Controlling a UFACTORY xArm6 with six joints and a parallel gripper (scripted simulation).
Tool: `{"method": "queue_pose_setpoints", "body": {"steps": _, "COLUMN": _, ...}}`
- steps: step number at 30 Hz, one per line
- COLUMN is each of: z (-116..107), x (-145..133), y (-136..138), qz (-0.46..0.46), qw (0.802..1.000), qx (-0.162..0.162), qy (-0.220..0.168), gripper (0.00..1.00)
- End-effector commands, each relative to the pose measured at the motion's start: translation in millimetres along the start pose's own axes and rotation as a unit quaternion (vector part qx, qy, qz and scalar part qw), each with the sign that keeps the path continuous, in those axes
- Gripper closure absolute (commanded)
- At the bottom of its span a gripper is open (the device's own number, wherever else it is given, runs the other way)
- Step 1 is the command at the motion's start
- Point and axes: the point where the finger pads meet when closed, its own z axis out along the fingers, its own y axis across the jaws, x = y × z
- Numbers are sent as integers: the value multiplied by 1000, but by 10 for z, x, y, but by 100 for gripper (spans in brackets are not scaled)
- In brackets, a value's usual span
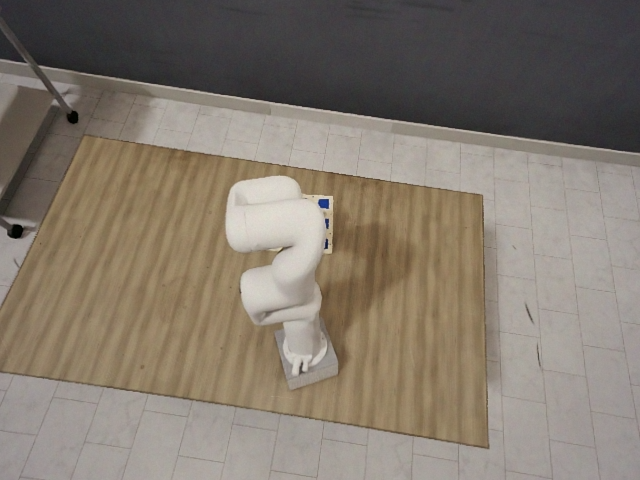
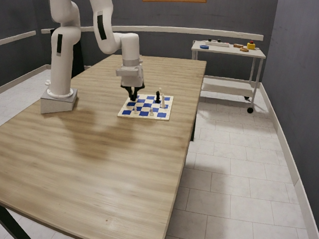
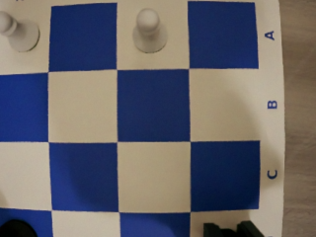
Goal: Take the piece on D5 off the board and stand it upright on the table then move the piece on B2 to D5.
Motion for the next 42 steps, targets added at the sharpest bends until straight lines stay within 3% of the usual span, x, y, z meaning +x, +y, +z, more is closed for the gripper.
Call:
{"method": "queue_pose_setpoints", "body": {"steps": 1, "z": -7, "x": -3, "y": -12, "qz": 0, "qw": 1000, "qx": 1, "qy": 0, "gripper": 86}}
{"method": "queue_pose_setpoints", "body": {"steps": 3, "z": -7, "x": -3, "y": -12, "qz": 0, "qw": 1000, "qx": 1, "qy": 0, "gripper": 86}}
{"method": "queue_pose_setpoints", "body": {"steps": 4, "z": -7, "x": -3, "y": -12, "qz": 0, "qw": 1000, "qx": 1, "qy": 0, "gripper": 79}}
{"method": "queue_pose_setpoints", "body": {"steps": 9, "z": -7, "x": -3, "y": -12, "qz": 0, "qw": 1000, "qx": 1, "qy": 0, "gripper": 72}}
{"method": "queue_pose_setpoints", "body": {"steps": 10, "z": -7, "x": -3, "y": -12, "qz": 0, "qw": 1000, "qx": 1, "qy": 0, "gripper": 65}}
{"method": "queue_pose_setpoints", "body": {"steps": 25, "z": -36, "x": -3, "y": -12, "qz": 0, "qw": 1000, "qx": 1, "qy": 0, "gripper": 65}}
{"method": "queue_pose_setpoints", "body": {"steps": 34, "z": -279, "x": -3, "y": -11, "qz": 0, "qw": 1000, "qx": 1, "qy": 0, "gripper": 65}}
{"method": "queue_pose_setpoints", "body": {"steps": 42, "z": -710, "x": -2, "y": -10, "qz": 0, "qw": 1000, "qx": 1, "qy": 0, "gripper": 65}}
